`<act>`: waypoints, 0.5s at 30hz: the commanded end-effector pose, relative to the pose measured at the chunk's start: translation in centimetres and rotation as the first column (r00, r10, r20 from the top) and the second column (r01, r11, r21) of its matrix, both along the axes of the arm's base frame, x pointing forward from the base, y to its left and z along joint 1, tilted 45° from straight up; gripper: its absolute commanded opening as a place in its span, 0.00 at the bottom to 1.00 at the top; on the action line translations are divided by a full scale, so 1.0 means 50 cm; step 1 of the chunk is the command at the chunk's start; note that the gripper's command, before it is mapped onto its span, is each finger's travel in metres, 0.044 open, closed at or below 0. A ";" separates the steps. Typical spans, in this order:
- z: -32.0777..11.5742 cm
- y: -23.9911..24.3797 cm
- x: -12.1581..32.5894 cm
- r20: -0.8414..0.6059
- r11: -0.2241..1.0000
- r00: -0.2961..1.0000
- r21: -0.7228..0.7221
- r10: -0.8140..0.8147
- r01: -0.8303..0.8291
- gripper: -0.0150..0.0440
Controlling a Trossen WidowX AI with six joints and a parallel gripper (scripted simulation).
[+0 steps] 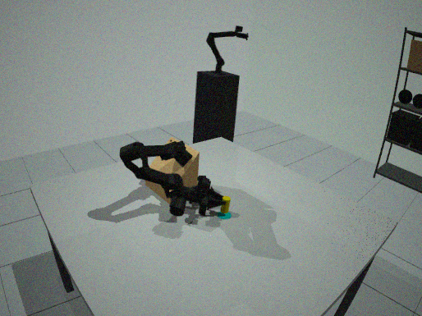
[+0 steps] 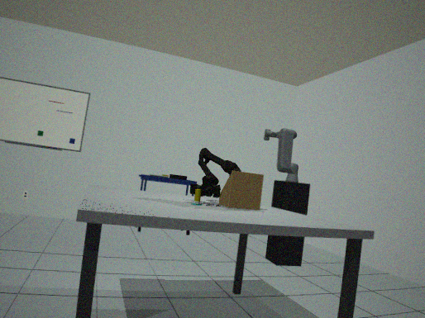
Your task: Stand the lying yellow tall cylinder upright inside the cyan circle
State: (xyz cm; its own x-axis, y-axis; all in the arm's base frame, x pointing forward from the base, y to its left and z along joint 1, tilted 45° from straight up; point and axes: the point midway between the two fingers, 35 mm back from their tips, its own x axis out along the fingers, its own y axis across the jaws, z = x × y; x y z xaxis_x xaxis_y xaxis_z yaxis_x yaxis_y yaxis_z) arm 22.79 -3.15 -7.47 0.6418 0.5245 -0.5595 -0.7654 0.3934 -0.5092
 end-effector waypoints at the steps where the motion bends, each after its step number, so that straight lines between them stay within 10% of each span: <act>1: -0.013 -0.012 0.004 0.002 1.000 1.000 0.000 0.001 -0.001 0.43; 15: -0.026 -0.023 0.006 -0.001 1.000 1.000 -0.002 -0.001 0.001 0.43</act>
